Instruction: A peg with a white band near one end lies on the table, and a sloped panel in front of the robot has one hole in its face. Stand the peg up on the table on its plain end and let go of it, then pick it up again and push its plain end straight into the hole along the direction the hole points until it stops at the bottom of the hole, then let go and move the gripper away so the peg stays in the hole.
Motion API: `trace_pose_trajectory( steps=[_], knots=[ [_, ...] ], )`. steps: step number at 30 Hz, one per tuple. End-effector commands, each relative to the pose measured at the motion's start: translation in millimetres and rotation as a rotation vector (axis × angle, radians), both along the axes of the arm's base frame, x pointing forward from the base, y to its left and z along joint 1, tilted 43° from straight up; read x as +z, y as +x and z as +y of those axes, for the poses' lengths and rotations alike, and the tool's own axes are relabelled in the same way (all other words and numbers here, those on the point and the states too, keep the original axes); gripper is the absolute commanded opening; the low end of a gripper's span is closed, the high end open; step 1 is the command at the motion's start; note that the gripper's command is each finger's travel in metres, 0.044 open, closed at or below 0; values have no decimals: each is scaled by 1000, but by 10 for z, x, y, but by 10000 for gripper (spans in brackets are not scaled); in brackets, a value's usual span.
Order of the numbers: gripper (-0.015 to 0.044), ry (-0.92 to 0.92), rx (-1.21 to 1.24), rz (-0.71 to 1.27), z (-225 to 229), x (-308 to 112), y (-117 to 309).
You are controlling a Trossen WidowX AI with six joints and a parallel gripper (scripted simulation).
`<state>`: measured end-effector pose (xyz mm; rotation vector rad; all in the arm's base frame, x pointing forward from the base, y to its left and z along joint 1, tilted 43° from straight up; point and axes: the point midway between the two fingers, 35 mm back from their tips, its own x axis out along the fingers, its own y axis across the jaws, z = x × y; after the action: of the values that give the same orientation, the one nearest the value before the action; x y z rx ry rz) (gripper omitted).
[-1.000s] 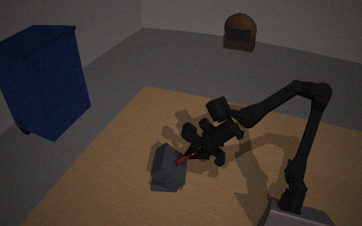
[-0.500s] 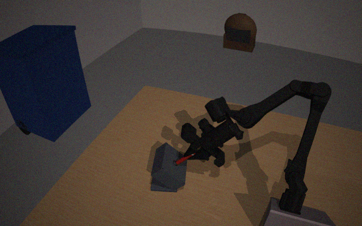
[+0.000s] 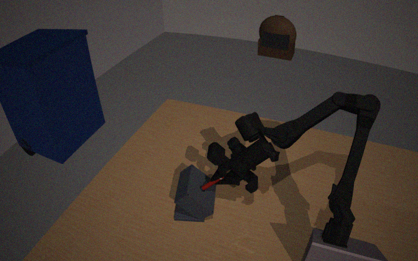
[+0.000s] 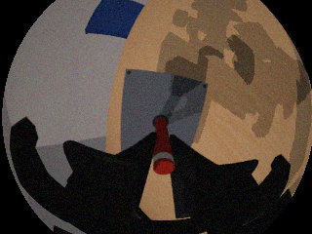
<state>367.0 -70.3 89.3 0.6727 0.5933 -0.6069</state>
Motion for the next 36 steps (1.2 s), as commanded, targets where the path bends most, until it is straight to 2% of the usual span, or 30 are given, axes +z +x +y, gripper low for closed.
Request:
trace_pose_trajectory(
  steps=[1, 36],
  knots=[
    [0, 0, 3, -3, -6, -8, 28],
    [0, -1, 3, -4, -61, -152, 162]
  ],
)
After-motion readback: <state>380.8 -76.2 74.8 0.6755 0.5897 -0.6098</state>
